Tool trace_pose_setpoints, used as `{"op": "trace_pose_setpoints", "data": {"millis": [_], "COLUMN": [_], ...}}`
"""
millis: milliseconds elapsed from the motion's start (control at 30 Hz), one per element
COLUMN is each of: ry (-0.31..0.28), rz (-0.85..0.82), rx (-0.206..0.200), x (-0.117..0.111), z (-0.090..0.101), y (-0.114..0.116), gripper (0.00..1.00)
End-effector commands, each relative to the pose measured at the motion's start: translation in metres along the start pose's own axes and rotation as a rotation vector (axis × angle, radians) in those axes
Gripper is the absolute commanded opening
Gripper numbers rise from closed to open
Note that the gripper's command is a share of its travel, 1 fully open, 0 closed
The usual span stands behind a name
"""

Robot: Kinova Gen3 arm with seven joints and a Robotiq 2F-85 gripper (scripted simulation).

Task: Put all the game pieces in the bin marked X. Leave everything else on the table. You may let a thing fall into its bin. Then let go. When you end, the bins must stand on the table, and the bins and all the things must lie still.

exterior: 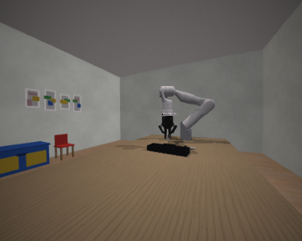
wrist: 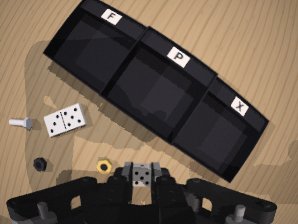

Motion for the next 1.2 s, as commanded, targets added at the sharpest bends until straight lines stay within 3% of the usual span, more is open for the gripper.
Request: {"op": "trace_pose_setpoints", "data": {"millis": [0,467,733,800,933,1167], "ry": [0.001,0.001,0.002,0.002,0.003,0.003], "rz": [-0.002,-0.002,-0.402,-0.402,-0.591,-0.591], "rx": [0.006,0.006,0.006,0.006,0.006,0.006], "x": [0.000,0.000,-0.012,-0.012,-0.018,-0.022], "z": [0.003,0.003,0.003,0.003,0.003,0.003], "y": [0.002,0.005,0.051,0.051,0.074,0.084], "gripper": [0.11,0.11,0.11,0.11,0.11,0.11]}}
Point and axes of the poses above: the point where the finger pads meet when closed, its own z axis back along the fingers, its own y axis across the jaws, x = y × z, the point moved 4 cm from there along z, back along the fingers, and after that the axes turned 3 degrees about z, right-handed, at the moved point
